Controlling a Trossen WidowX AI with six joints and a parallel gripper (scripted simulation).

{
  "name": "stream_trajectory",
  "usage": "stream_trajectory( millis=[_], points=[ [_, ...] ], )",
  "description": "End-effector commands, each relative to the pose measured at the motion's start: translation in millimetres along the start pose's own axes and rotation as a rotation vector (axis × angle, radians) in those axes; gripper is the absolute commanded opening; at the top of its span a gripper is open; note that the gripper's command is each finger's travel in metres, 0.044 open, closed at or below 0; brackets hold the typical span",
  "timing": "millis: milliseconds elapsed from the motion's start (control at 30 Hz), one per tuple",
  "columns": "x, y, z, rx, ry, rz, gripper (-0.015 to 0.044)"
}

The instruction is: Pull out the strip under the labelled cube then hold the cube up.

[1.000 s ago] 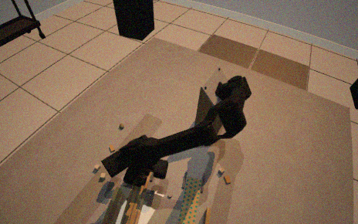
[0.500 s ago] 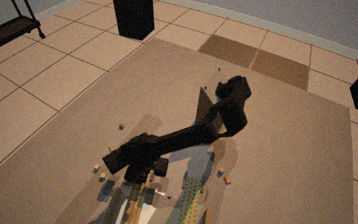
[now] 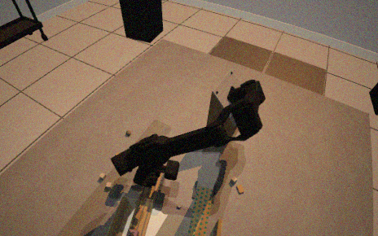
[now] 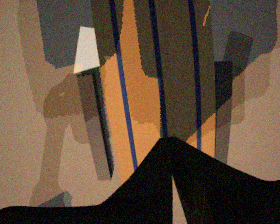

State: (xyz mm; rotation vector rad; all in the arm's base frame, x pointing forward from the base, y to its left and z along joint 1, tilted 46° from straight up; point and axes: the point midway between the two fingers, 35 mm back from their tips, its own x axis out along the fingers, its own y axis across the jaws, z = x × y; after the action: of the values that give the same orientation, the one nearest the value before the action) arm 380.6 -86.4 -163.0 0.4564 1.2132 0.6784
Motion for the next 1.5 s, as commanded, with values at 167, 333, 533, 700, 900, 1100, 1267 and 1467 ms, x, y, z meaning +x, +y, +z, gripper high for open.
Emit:
stream_trajectory(
  millis=[167, 333, 533, 700, 900, 1100, 1267, 1467],
  points=[
    [6, 1, -22, 0.007, 0.025, 0.002, 0.0000],
    [7, 1, -29, 0.007, 0.025, 0.002, 0.0000],
    [7, 2, -39, 0.007, 0.026, 0.002, 0.0000],
    [6, 2, -47, 0.007, 0.026, 0.002, 0.0000],
    [6, 2, -56, 0.008, 0.026, 0.002, 0.0000],
    [6, 2, -65, 0.008, 0.027, 0.002, 0.0000],
    [6, 3, -72, 0.008, 0.027, 0.002, 0.0000],
    [6, 3, -81, 0.008, 0.027, 0.002, 0.0000]
  ],
)
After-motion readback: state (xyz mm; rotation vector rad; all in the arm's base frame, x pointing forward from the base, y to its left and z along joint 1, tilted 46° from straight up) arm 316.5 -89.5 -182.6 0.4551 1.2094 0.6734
